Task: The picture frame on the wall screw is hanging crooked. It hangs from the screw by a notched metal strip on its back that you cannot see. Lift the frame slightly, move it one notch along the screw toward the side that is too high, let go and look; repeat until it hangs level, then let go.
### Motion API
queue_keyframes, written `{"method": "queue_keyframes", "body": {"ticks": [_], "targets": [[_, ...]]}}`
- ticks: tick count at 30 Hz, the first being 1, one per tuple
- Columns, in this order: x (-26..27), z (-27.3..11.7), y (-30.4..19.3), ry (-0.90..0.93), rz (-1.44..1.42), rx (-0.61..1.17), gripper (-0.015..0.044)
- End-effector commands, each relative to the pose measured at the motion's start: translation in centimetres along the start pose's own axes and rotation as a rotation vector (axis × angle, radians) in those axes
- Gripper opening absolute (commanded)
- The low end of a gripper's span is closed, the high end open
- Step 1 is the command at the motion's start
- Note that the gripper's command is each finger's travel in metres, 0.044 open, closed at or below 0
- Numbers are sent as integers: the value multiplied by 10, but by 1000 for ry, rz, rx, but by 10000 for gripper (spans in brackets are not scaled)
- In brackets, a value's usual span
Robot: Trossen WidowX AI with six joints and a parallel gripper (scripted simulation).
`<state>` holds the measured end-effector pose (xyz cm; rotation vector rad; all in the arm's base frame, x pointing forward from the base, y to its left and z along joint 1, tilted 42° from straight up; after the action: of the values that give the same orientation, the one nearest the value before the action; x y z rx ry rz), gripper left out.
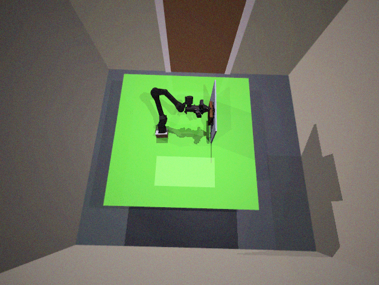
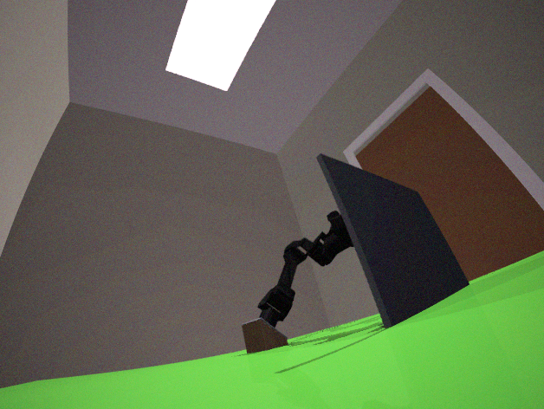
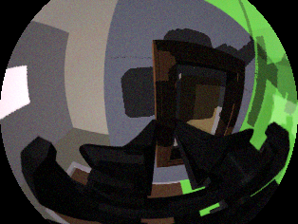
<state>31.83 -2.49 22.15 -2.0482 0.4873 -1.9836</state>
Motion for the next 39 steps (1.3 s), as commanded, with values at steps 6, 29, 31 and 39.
{"method": "queue_keyframes", "body": {"ticks": [6, 29, 31, 39], "targets": [[3, 1, 0, 16, 2, -3, 0], [1, 1, 1, 16, 2, -3, 0], [1, 1, 1, 16, 2, -3, 0], [1, 1, 2, 16, 2, -3, 0]]}}
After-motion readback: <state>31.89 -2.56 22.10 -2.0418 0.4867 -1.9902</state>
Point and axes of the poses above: the point midway between the two fingers, 35 mm back from their tips, its own z axis out along the fingers, its own x axis across the jaws, y = z × x, the point moved 8 cm from there along -z, back along the fingers, and after that the axes turned 10 degrees about -z, right-handed, at the moved point
